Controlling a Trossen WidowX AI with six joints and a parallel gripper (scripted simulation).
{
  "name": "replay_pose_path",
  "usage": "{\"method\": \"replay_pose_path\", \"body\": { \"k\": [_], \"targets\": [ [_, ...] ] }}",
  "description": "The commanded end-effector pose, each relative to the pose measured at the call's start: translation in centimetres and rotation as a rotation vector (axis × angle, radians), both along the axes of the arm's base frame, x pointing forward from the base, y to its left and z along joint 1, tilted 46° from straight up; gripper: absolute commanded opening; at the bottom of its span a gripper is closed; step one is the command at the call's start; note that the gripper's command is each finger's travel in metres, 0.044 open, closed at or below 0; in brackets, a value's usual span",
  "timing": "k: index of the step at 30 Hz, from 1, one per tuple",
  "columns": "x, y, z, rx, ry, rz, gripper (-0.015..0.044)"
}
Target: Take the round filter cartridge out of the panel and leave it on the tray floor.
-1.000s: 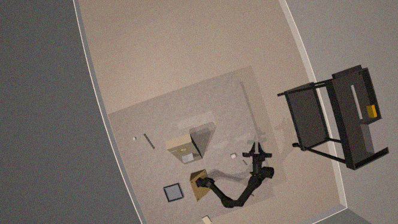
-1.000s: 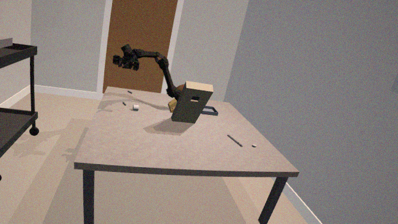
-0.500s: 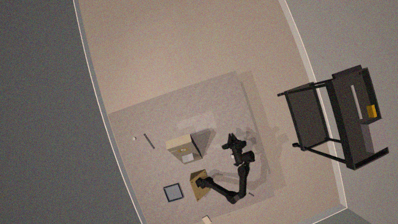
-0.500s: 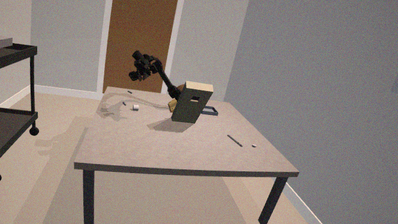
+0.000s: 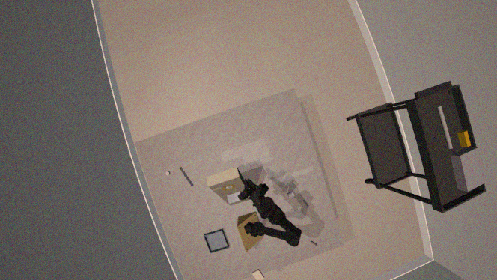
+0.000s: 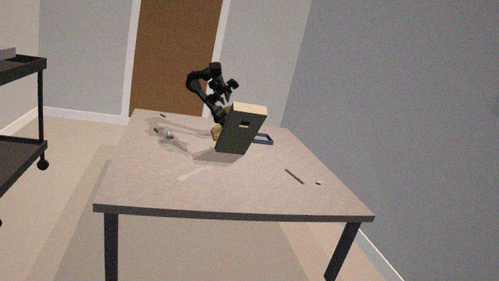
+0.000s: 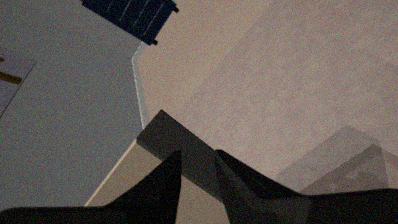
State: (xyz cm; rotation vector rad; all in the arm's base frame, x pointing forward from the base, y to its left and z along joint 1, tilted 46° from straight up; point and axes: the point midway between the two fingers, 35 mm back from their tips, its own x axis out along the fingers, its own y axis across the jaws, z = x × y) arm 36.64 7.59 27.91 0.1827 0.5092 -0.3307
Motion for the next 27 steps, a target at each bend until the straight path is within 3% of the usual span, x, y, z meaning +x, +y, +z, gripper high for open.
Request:
{"method": "replay_pose_path", "body": {
  "k": [1,10,27],
  "targets": [
    [-1.0,2.3,-2.2,0.033,0.002,-0.036,0.0105],
    [-6.8,7.9,-10.4,-0.173,-0.04,-0.14,0.0105],
    [-6.1,7.6,-11.0,-0.176,-0.042,-0.141,0.0105]
  ]
}}
